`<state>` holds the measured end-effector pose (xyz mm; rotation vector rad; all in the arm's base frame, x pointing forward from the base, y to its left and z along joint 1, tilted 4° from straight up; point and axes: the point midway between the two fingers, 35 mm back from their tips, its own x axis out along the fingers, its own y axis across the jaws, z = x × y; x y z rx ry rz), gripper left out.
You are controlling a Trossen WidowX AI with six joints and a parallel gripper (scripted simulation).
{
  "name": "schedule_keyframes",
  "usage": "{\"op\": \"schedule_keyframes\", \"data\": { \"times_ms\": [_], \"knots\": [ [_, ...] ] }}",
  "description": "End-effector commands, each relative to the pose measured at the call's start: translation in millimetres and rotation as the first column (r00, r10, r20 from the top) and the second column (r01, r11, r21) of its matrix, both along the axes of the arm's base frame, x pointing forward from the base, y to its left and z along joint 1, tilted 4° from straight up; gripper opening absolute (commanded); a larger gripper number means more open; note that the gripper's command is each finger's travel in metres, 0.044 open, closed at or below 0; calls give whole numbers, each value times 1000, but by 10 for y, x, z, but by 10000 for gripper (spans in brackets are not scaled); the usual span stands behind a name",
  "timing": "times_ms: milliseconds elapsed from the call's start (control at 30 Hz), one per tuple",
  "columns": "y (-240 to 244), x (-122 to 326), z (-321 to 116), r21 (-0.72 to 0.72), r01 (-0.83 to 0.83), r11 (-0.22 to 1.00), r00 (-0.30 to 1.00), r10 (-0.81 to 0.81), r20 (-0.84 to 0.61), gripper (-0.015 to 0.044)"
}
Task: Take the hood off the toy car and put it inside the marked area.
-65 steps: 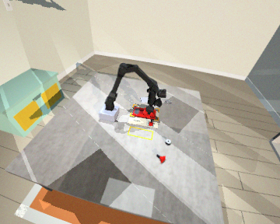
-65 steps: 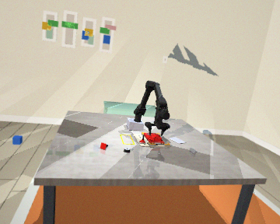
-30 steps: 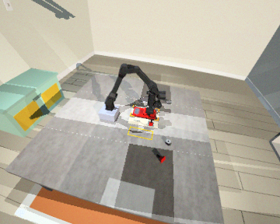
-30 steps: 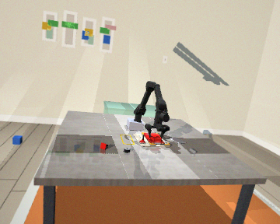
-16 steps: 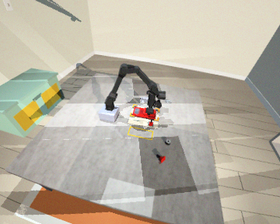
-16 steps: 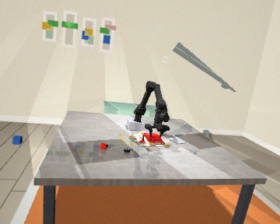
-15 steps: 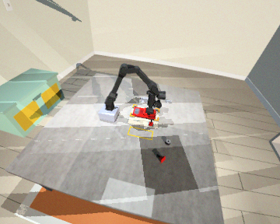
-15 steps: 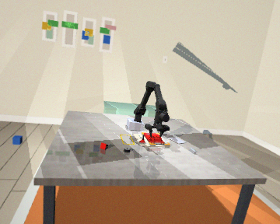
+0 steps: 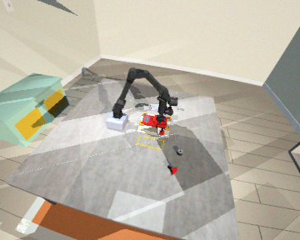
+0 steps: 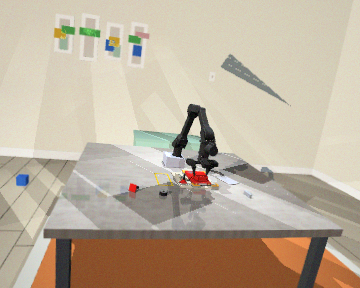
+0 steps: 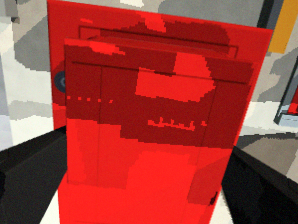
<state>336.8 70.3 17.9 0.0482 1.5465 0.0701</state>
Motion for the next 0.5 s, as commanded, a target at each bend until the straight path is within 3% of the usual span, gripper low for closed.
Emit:
{"op": "schedule_keyframes", "data": {
  "times_ms": [0, 467],
  "knots": [
    [-3, 9, 47, 0, -1, 1000, 1000, 1, 3, 0],
    [-11, 7, 139, 0, -1, 1000, 1000, 1, 3, 0]
  ]
}}
